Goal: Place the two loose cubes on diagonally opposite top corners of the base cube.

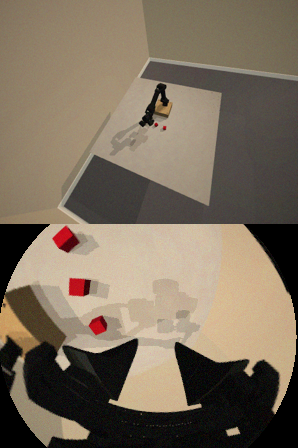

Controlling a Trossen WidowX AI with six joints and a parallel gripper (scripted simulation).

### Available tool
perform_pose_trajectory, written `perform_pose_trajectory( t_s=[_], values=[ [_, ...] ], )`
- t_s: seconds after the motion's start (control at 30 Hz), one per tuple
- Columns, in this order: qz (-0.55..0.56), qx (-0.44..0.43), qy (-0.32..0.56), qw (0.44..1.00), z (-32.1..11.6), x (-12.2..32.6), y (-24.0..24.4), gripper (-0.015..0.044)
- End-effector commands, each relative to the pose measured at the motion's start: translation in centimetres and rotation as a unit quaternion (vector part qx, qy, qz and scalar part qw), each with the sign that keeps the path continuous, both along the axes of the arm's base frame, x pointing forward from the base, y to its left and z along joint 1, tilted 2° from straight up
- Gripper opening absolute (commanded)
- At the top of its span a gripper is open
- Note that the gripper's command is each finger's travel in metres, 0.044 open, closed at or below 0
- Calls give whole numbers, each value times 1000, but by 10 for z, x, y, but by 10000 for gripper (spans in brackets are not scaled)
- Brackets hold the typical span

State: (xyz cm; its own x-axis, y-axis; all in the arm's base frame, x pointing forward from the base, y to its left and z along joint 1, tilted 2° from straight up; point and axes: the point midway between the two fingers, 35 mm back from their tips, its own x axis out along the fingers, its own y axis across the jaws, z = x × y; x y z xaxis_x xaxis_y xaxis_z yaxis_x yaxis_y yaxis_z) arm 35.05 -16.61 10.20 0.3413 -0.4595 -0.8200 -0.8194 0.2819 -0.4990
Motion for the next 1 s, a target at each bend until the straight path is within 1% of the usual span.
perform_pose_trajectory(
  t_s=[0.0,0.17,0.27,0.47,0.67,0.97],
  values=[
    [38,48,71,996,-7,-27,-3,265],
    [92,147,159,972,-12,-74,1,265],
    [115,199,186,955,-9,-95,6,265],
    [117,203,187,954,-10,-96,7,265],
    [117,203,187,954,-64,-94,5,265],
    [117,203,187,954,-86,-93,5,265]
  ],
)
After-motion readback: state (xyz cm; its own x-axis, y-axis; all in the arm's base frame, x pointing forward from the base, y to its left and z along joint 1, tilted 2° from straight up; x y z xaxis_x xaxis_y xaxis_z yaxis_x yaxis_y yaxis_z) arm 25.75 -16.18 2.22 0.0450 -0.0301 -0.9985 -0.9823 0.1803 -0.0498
